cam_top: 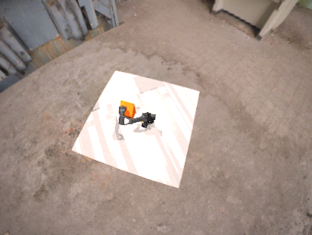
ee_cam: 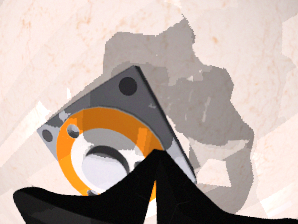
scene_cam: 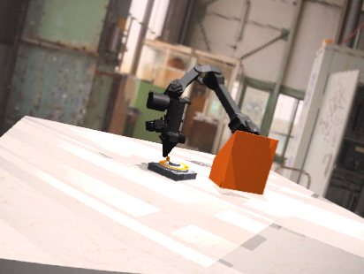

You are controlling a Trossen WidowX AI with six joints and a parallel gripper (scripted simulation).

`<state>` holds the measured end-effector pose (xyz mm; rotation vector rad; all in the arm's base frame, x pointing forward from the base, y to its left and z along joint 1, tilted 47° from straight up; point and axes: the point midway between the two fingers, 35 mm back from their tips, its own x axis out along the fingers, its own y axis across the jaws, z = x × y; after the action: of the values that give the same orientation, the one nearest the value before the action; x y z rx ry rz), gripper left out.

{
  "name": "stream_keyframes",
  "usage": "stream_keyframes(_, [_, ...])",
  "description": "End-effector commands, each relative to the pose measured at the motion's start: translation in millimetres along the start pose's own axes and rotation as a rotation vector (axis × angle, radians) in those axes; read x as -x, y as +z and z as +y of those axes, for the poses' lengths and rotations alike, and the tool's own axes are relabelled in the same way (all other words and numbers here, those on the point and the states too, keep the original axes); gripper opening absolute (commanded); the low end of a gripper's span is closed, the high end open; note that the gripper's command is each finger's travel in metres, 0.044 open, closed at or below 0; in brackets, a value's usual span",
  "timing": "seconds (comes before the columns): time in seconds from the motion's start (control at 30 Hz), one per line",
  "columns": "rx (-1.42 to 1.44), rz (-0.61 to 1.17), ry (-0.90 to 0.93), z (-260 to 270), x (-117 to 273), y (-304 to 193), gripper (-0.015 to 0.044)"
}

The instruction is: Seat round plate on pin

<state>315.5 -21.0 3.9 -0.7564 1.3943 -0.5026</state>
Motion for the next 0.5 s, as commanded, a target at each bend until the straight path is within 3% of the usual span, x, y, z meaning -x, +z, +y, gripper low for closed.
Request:
stream_keyframes(0.0, [0.003, -0.008, -0.006, -1, -2, 1, 0.0])
stream_keyframes(0.47, [0.003, -0.007, -0.006, -8, -3, -15, 0.0])
